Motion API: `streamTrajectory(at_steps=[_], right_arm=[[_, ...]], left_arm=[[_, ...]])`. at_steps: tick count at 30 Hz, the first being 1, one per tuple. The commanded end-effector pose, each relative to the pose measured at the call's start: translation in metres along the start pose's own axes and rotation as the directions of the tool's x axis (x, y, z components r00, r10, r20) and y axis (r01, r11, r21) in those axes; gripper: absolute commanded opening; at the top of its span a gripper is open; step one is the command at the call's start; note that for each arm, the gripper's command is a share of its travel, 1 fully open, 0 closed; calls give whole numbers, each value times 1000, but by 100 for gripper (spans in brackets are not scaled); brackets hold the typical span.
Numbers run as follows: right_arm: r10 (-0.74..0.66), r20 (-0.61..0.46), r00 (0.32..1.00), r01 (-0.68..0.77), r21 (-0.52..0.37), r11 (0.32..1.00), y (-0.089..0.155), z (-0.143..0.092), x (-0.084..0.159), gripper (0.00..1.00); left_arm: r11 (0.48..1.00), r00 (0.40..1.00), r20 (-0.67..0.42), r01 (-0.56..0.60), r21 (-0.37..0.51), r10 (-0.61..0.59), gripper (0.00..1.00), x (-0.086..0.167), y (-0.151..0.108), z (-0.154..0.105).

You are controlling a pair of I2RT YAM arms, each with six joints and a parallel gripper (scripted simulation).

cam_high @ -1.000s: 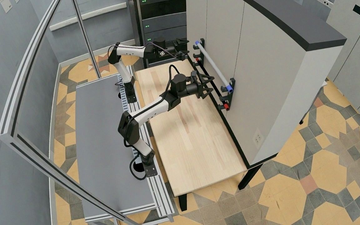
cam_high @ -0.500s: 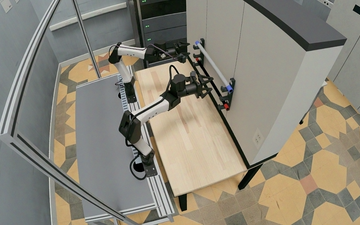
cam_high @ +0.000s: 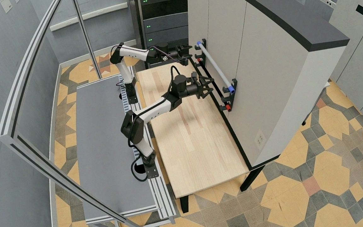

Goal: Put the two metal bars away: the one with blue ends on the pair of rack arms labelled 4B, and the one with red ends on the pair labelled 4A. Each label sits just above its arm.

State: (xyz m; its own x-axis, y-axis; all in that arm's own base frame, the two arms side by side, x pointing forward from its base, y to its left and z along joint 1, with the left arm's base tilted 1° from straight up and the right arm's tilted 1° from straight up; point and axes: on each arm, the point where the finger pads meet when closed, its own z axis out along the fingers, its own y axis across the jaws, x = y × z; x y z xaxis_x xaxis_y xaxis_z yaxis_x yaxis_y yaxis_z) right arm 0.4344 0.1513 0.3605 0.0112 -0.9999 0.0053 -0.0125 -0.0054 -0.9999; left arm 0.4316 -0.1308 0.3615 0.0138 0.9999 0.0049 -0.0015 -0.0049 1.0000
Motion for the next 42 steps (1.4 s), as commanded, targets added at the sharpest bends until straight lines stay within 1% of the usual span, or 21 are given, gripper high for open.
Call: streamTrajectory(at_steps=[1,9,24,26,42], right_arm=[[-1,-9,1000,1,6,1000,6,2,-5,72],[-1,-9,1000,1,6,1000,10,3,-11,69],[-1,-9,1000,1,6,1000,11,23,-11,69],[-1,-9,1000,1,6,1000,11,23,-11,69],[-1,-9,1000,1,6,1000,1,44,-10,69]], left_arm=[[1000,1000,-3,-6,7,6,72,-6,-10,1],[1000,1000,-3,-6,7,6,69,-11,-14,1],[1000,1000,-3,-6,7,6,69,-11,-14,22],[1000,1000,-3,-6,7,6,69,-11,-14,22],[1000,1000,-3,-6,7,6,69,-11,-5,43]])
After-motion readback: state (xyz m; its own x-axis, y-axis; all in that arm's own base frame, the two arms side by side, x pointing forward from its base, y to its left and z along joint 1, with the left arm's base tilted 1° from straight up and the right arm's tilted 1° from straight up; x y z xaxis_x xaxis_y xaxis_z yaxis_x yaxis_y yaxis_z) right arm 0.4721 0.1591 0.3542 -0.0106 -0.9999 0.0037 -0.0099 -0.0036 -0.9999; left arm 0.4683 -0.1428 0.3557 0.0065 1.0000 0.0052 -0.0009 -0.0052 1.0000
